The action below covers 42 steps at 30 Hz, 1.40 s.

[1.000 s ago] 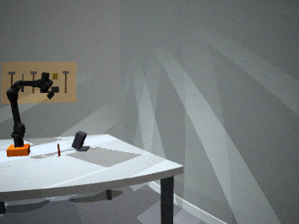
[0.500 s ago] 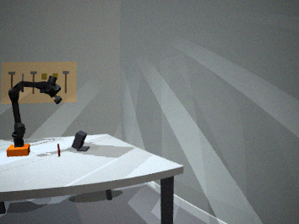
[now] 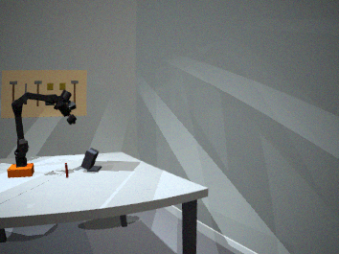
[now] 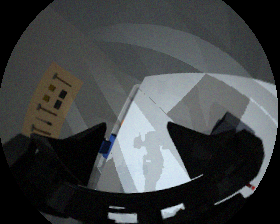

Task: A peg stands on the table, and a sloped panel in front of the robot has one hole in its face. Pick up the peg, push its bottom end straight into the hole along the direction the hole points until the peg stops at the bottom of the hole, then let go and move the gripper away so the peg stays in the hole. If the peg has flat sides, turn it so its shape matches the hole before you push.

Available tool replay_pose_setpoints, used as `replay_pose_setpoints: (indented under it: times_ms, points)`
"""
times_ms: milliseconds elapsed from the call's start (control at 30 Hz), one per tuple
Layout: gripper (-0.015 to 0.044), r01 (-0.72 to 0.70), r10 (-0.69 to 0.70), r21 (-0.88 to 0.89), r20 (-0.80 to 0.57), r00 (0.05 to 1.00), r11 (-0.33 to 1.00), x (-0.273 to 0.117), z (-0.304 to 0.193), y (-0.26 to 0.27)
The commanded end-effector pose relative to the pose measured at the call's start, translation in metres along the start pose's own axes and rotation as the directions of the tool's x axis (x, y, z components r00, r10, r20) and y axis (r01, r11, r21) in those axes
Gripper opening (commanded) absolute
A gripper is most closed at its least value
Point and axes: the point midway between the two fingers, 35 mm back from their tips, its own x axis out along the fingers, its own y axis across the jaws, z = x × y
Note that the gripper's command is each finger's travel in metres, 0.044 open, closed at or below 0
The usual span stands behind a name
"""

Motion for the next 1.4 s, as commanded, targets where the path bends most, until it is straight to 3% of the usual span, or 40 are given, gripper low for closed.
replay_pose_setpoints:
  times_ms: [0, 600, 1367]
  points:
    - [0.0440, 0.079, -0.079, 0.020, -0.012, 0.997, 0.997, 0.000, -0.001, -0.029]
    - [0.0440, 0.374, -0.363, 0.175, -0.093, 0.927, 0.911, -0.028, -0.013, -0.145]
    - [0.0440, 0.687, -0.615, 0.210, -0.320, 0.721, 0.696, -0.099, -0.064, -0.269]
